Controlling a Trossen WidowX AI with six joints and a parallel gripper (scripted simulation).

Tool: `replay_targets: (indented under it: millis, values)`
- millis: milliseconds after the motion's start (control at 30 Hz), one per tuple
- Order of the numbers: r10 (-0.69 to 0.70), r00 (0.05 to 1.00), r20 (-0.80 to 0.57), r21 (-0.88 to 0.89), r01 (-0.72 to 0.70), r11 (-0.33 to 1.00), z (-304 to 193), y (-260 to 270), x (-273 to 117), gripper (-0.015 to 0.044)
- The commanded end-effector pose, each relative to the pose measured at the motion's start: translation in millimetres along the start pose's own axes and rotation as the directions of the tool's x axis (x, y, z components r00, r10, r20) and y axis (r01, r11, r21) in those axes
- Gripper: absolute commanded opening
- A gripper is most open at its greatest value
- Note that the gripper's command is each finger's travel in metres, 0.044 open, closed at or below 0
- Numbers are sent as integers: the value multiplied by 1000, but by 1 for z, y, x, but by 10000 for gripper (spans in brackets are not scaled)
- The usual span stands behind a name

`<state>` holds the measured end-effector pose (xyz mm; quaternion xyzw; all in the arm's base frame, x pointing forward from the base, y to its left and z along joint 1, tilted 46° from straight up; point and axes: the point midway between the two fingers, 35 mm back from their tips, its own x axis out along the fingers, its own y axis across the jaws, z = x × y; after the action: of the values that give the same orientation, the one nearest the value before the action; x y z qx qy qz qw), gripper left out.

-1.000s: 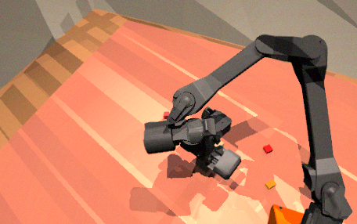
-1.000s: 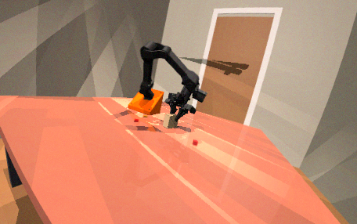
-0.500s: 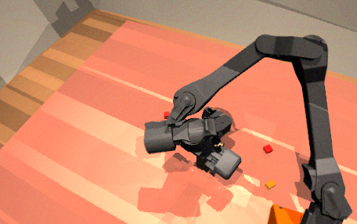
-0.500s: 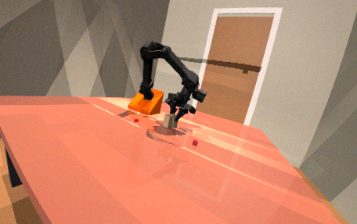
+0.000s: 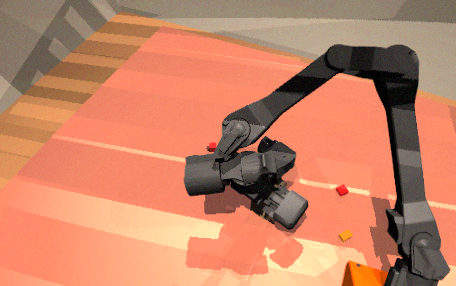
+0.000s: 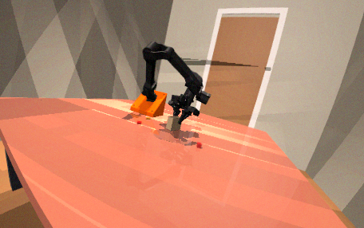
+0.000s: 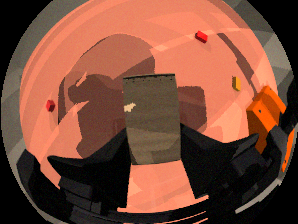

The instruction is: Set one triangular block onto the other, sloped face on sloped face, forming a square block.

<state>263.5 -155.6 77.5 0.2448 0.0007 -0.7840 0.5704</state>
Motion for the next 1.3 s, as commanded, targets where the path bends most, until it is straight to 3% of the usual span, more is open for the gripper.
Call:
replay_targets:
  millis: [0, 100, 667, 933, 1167, 1267]
  values:
    - [1, 1000, 1, 0, -1, 1000, 0, 0, 0, 0]
    - [4, 1000, 2, -1, -4, 1000, 1, 1, 0, 0]
    - [0, 1000, 0, 0, 0, 1000, 0, 0, 0, 440]
    - [2, 1000, -3, -1, -2, 1000, 0, 0, -2, 440]
    - [64, 995, -81, -49, -68, 996, 0, -1, -99, 440]
    - [70, 994, -85, -54, -74, 996, 2, -3, -110, 440]
